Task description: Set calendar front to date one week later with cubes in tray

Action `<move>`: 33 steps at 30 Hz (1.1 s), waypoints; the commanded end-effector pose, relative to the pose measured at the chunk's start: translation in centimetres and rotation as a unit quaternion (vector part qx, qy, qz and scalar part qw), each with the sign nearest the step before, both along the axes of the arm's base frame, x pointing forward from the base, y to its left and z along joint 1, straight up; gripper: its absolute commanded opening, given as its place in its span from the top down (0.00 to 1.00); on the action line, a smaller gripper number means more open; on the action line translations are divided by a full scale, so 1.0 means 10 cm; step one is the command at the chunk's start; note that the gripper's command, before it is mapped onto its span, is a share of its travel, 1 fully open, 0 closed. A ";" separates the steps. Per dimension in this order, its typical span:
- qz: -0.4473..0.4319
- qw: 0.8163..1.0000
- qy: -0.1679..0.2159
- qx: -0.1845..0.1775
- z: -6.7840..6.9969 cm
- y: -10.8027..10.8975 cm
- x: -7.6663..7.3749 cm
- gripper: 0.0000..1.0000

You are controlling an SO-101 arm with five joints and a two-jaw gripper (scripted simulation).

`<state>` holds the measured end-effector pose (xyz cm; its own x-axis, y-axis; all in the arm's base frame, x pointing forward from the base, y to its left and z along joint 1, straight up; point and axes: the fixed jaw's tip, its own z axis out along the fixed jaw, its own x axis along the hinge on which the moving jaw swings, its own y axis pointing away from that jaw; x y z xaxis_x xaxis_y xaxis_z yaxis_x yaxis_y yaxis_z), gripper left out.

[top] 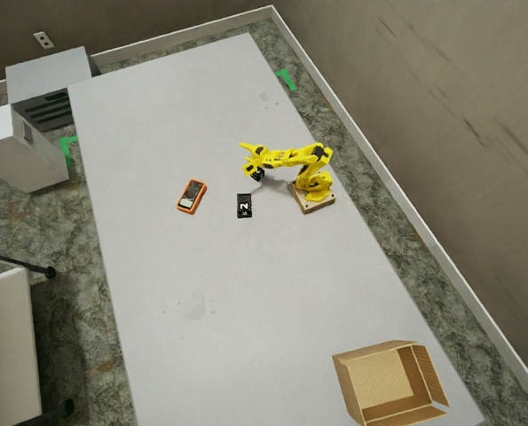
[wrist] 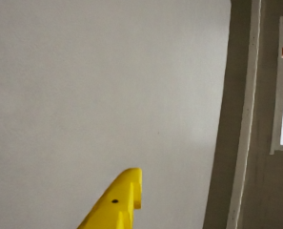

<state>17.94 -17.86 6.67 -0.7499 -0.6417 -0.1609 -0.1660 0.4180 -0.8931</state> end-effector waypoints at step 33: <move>0.187 0.938 0.276 -0.096 -0.04 0.03 -0.26 0.65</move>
<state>16.00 -17.51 6.53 -0.5501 -0.7840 0.2878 -0.6142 0.1464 -0.7754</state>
